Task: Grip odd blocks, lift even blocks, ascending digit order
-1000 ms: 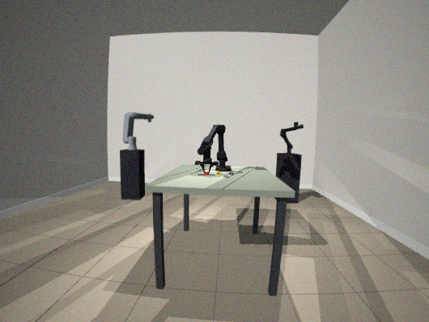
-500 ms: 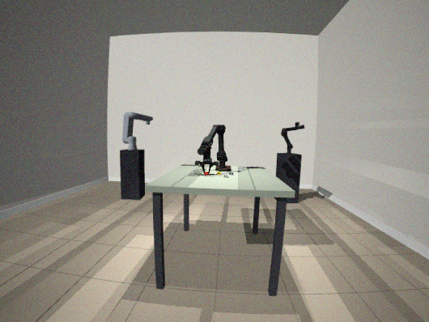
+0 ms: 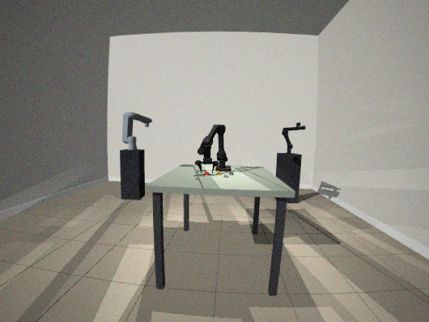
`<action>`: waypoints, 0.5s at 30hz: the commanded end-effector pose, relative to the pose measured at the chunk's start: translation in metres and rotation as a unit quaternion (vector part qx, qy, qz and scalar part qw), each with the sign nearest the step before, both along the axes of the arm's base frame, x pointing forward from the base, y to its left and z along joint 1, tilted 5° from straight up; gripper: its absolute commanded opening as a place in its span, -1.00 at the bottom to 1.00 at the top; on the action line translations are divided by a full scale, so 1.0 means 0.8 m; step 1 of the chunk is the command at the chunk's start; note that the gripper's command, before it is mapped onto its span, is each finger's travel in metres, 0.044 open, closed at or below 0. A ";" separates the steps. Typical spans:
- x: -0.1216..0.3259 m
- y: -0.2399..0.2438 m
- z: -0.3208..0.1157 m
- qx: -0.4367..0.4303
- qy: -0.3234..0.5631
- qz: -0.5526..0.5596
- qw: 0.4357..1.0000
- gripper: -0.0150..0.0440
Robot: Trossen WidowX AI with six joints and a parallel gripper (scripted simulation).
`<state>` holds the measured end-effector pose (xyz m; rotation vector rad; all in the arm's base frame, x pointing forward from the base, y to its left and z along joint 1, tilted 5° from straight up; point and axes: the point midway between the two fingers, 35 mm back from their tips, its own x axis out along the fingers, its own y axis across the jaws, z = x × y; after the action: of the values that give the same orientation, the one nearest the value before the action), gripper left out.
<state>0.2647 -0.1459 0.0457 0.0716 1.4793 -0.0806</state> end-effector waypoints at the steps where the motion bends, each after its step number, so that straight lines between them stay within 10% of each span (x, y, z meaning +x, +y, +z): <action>1: 0.000 -0.001 0.037 -0.003 -0.009 -0.001 1.000 0.86; 6: 0.000 -0.001 0.041 -0.003 -0.009 -0.001 1.000 0.86; 15: -0.011 0.001 0.142 -0.003 -0.009 -0.001 1.000 0.06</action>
<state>0.2592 -0.1465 0.1321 0.0732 1.4788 -0.0839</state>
